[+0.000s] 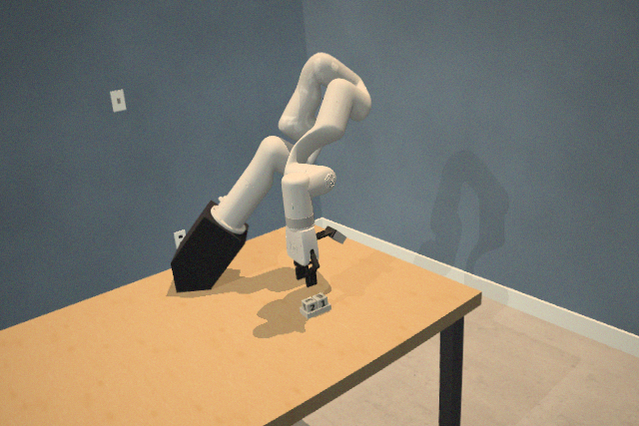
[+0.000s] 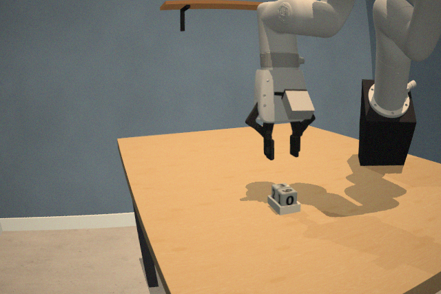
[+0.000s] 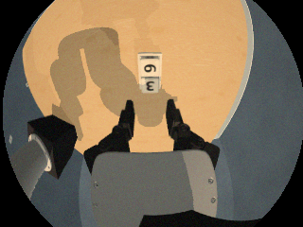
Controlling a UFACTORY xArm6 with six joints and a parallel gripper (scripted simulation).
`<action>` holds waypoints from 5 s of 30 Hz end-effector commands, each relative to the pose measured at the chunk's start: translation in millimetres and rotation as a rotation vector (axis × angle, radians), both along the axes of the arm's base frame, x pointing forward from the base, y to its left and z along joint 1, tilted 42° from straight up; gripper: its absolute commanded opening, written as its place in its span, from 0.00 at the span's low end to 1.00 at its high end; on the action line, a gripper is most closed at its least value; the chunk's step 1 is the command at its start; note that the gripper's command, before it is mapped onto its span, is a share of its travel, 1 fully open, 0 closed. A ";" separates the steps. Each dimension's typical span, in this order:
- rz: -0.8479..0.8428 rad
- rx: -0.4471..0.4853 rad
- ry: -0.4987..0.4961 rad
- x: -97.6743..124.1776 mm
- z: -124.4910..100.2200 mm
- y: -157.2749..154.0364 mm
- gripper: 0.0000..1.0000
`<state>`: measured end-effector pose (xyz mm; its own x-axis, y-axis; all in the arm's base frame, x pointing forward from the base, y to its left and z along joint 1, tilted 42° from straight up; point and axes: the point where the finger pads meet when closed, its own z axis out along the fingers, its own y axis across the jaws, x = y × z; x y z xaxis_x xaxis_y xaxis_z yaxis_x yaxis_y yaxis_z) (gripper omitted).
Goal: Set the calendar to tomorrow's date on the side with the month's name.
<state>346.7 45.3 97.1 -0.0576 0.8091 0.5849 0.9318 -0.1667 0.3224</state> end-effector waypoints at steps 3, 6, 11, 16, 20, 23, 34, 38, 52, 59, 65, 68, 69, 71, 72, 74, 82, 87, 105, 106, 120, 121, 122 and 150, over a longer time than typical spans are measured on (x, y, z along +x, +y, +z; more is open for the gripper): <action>-0.001 -0.001 -0.002 1.2 -0.5 0.4 0.49; -0.001 -0.001 -0.002 1.9 -1.9 1.5 0.49; -0.001 -0.001 -0.002 3.6 -5.4 4.2 0.49; -0.001 -0.001 -0.002 5.9 -10.2 7.9 0.49; -0.001 -0.001 -0.002 7.0 -12.4 9.6 0.49; -0.001 -0.001 -0.002 8.6 -15.8 12.2 0.49; -0.001 -0.001 -0.002 14.1 -27.2 20.9 0.49; -0.001 -0.001 -0.002 15.5 -30.1 23.1 0.49; -0.001 -0.001 -0.002 18.8 -36.7 28.2 0.49; -0.001 -0.001 -0.002 19.0 -37.2 28.6 0.49; -0.001 -0.001 -0.002 19.0 -37.2 28.6 0.49; -0.001 -0.001 -0.002 19.0 -37.2 28.6 0.49; -0.001 -0.001 -0.002 19.0 -37.2 28.6 0.49; -0.001 -0.001 -0.002 19.0 -37.2 28.6 0.49; -0.001 -0.001 -0.002 19.0 -37.2 28.6 0.49; -0.001 -0.001 -0.002 19.0 -37.2 28.6 0.49; -0.001 -0.001 -0.002 19.0 -37.2 28.6 0.49; -0.001 -0.001 -0.002 19.0 -37.2 28.6 0.49; -0.001 -0.001 -0.002 19.6 -37.1 28.5 0.49; -0.001 -0.001 -0.002 19.6 -37.0 28.5 0.49; -0.001 -0.001 -0.002 19.7 -37.0 28.5 0.49; -0.001 -0.001 -0.002 19.7 -37.0 28.5 0.49; -0.001 -0.001 -0.002 19.7 -37.0 28.5 0.49; -0.001 -0.001 -0.002 20.3 -38.2 29.3 0.49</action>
